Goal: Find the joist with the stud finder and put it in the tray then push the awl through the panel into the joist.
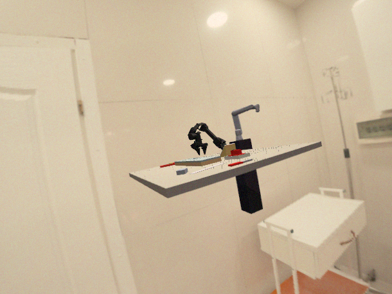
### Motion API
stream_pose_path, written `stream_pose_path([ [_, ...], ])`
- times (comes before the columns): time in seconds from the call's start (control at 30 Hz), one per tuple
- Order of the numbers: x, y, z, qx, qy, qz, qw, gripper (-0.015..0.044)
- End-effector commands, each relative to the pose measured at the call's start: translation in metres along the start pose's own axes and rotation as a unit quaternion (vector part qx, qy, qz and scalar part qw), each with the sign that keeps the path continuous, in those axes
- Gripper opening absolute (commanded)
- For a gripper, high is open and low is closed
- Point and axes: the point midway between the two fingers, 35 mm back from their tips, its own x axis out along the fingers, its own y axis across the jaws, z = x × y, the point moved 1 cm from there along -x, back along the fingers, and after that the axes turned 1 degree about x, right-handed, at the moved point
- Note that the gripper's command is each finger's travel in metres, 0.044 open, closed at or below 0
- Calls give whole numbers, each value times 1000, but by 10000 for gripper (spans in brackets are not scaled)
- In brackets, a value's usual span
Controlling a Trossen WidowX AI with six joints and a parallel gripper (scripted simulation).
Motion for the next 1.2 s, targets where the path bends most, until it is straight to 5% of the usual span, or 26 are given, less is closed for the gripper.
stream_pose_path([
  [0.0,6,-15,-13,37,8,-12,999,440],
  [1.17,38,-24,-6,37,7,-12,999,440],
])
